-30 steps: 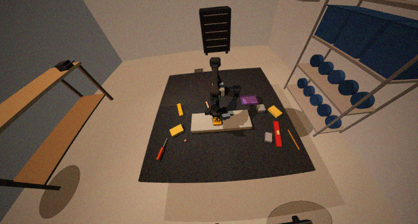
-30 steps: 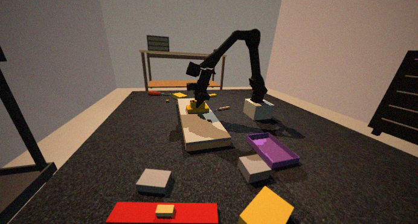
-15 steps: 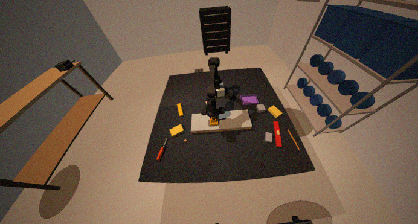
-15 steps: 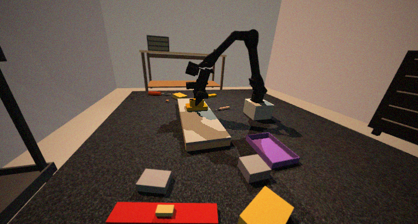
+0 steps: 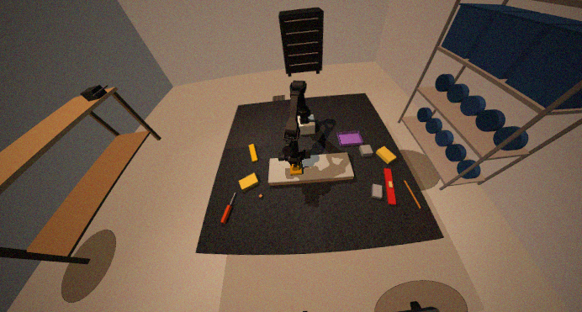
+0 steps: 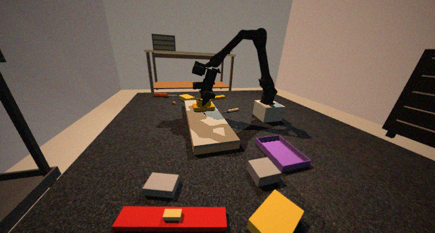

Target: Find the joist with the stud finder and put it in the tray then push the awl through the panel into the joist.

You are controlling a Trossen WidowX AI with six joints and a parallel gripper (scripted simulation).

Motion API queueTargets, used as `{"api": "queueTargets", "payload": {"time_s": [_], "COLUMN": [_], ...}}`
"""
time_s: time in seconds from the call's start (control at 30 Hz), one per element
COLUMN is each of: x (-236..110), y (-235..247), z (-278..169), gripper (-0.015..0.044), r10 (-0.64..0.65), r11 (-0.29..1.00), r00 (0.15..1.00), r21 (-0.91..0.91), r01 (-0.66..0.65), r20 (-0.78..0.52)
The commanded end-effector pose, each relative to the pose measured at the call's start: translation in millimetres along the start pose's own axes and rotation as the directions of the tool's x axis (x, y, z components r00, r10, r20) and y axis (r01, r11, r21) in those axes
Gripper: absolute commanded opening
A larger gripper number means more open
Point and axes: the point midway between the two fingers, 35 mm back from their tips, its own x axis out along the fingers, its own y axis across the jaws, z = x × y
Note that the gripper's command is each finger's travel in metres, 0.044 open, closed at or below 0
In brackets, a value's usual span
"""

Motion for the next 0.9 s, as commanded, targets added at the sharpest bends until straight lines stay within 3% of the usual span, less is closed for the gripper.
{"api": "queueTargets", "payload": {"time_s": [0.0, 0.87], "x": [0.2, -0.8], "y": [-10.8, -58.9], "z": [-0.3, -0.5], "gripper": [0.0000, 0.0000], "r10": [-0.010, -0.015], "r11": [1.000, 1.000], "r00": [1.000, 1.000], "r21": [0.001, -0.001], "r01": [0.010, 0.015], "r20": [-0.002, -0.002]}}
